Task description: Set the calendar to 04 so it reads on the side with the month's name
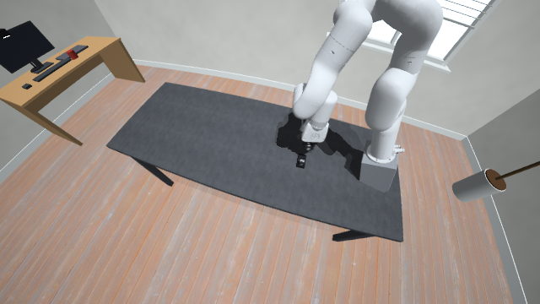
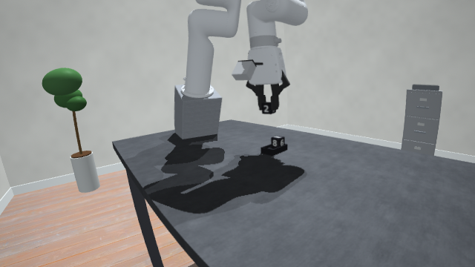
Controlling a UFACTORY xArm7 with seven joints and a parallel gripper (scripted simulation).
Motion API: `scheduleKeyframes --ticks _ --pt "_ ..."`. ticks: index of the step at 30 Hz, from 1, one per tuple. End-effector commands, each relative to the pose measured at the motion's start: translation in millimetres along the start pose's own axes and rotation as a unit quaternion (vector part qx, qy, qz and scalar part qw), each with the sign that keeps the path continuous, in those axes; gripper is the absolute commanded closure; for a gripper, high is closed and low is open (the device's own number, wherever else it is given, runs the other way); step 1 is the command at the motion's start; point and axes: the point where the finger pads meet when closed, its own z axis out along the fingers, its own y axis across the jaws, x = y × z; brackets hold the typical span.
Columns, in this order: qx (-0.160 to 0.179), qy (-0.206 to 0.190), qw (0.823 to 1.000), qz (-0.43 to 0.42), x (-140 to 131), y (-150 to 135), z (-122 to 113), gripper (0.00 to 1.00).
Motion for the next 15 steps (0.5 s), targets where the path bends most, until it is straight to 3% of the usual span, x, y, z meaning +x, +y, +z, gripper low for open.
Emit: scheduleKeyframes --ticks 1,5,15 --pt "-0.008 0.023 0.997 0.066 1.3 -3.2 1.0 0.73" --pt "-0.006 0.025 0.994 0.103 2.2 -4.7 1.8 0.73" --pt "-0.006 0.025 0.994 0.105 2.3 -4.8 1.8 0.73"
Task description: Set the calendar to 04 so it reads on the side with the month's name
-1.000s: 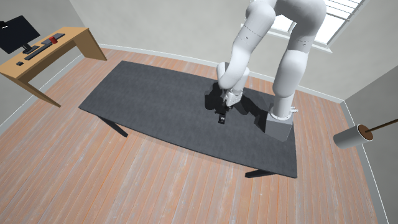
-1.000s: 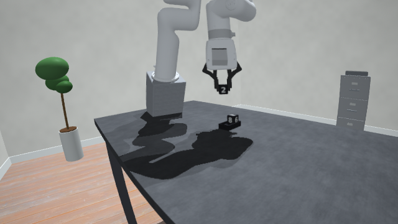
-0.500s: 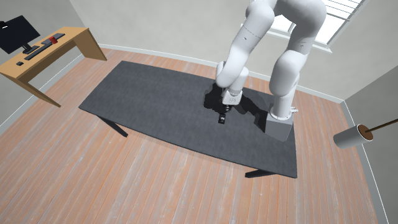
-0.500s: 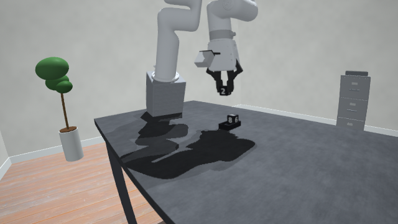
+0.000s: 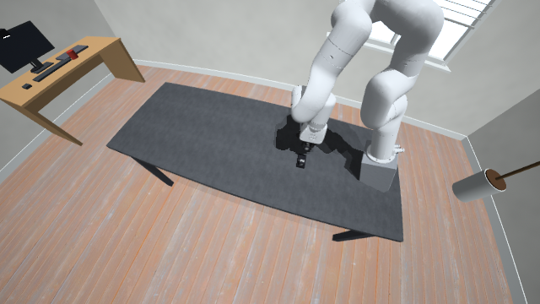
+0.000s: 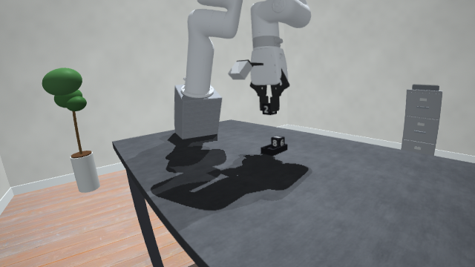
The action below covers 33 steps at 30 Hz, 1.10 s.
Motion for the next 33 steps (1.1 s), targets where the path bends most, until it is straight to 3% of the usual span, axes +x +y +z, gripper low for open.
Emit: scheduleKeyframes --ticks 1,12,33 --pt "-0.001 0.004 1.0 0.001 0.0 -0.8 -0.2 0.73" --pt "-0.001 0.004 1.0 0.001 0.0 -0.9 5.2 0.73" --pt "-0.001 0.004 1.0 0.001 0.0 -1.6 58.5 0.73"
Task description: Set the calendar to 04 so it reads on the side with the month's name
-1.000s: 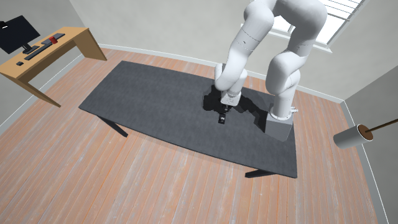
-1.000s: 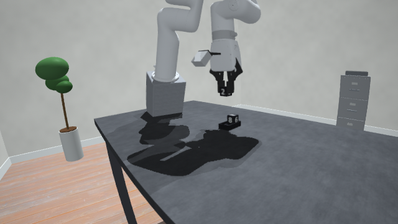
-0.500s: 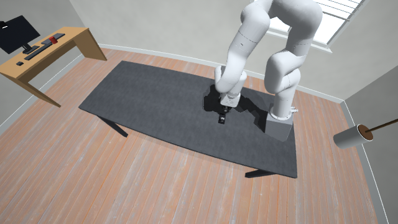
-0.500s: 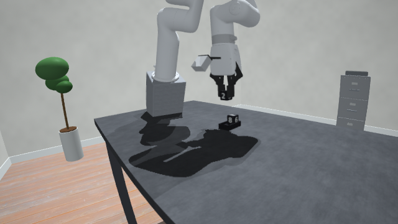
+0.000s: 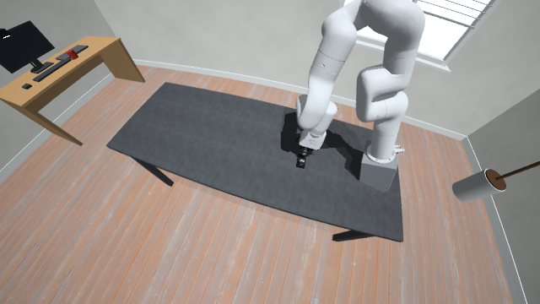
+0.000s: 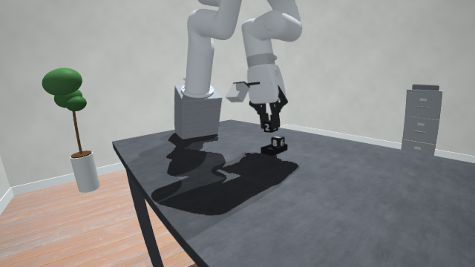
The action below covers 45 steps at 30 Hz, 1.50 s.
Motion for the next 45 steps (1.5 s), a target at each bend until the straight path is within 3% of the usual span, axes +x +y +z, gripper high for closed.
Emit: scheduleKeyframes --ticks 1,45 --pt "-0.045 0.035 0.998 -0.001 0.1 -0.2 11.9 0.73" --pt "-0.045 0.035 0.998 -0.001 0.5 0.2 18.3 0.73"
